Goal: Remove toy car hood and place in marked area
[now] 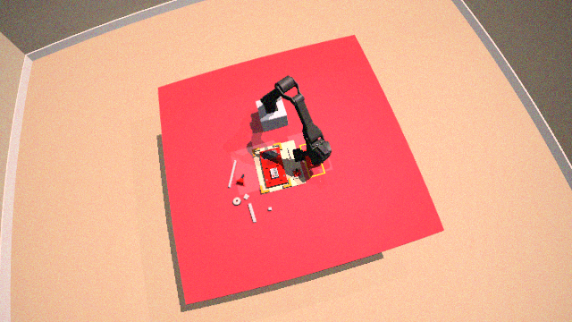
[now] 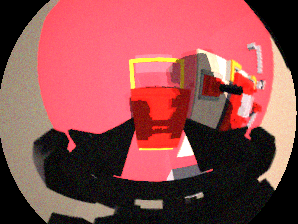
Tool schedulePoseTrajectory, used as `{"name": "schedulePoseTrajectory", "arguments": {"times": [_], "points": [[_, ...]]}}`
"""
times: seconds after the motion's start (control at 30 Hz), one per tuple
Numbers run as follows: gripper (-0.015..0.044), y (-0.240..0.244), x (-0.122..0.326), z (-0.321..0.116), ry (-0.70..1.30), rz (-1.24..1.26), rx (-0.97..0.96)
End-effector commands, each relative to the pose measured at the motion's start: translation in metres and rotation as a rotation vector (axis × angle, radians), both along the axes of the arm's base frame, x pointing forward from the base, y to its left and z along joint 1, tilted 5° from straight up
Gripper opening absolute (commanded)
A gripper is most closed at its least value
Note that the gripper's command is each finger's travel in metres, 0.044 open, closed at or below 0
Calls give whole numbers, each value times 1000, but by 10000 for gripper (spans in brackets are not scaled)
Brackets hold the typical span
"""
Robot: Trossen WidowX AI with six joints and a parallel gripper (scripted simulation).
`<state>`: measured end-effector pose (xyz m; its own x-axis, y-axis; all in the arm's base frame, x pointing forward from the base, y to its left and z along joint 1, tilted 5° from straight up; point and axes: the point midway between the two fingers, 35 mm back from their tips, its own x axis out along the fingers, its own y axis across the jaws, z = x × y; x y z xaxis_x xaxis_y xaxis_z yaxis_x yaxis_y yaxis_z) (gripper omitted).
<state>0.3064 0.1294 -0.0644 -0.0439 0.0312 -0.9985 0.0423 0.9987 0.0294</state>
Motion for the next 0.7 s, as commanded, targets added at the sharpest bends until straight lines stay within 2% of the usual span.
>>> {"name": "schedulePoseTrajectory", "arguments": {"times": [0.0,0.43,0.67], "points": [[0,0,-1,-3,4,-5,1],[0,0,-2,-9,4,-5,1],[184,0,-1,-7,0,0,0]]}}
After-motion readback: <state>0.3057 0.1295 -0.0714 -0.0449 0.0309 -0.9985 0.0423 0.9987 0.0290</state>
